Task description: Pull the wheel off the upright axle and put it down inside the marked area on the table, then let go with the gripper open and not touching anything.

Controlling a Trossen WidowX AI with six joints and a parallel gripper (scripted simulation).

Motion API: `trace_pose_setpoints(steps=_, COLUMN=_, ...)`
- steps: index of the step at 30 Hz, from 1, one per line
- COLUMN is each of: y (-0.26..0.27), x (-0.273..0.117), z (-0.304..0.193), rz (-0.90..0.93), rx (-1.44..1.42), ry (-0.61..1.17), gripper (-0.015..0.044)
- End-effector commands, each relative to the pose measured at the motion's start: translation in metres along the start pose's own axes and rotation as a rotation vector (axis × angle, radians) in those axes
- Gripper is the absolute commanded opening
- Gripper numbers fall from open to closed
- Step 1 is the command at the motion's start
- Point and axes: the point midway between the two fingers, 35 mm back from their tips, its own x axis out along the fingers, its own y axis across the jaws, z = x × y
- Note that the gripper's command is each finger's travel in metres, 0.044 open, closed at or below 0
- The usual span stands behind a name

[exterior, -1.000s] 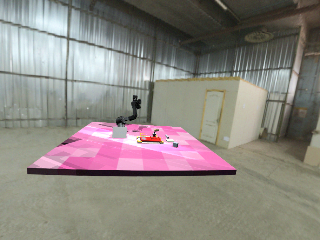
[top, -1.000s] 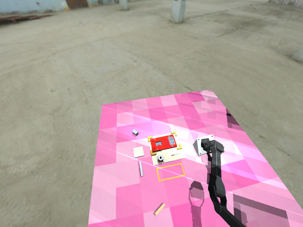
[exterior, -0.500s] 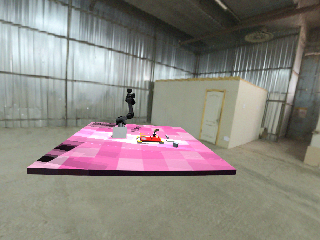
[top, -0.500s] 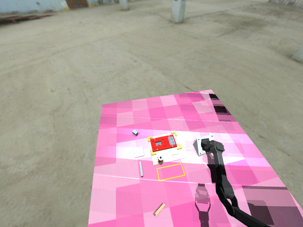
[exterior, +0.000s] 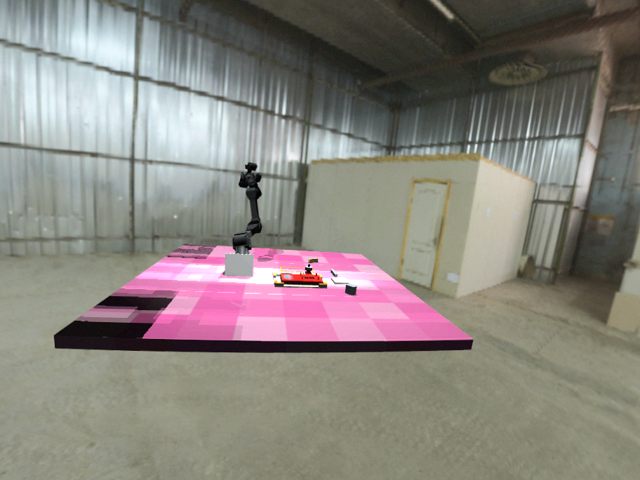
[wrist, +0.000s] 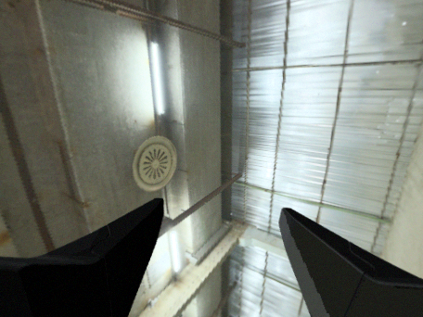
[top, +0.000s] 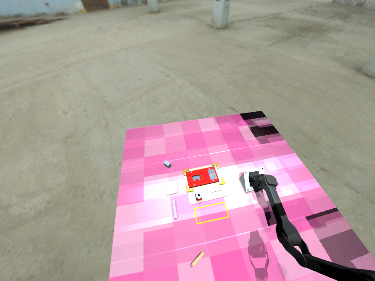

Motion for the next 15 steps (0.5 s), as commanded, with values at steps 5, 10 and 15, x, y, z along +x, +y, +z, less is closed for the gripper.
trace_pose_setpoints(steps=5, y=0.067, x=0.000, z=-0.049, rz=0.198, rx=0.092, ry=0.091, gripper=0.0300)
trace_pose_setpoints(steps=10, y=0.107, x=-0.008, z=-0.073, rz=0.314, rx=0.162, ry=0.149, gripper=0.0300)
trace_pose_setpoints(steps=15, y=0.152, x=-0.022, z=-0.096, rz=0.446, rx=0.248, ry=0.221, gripper=0.0300)
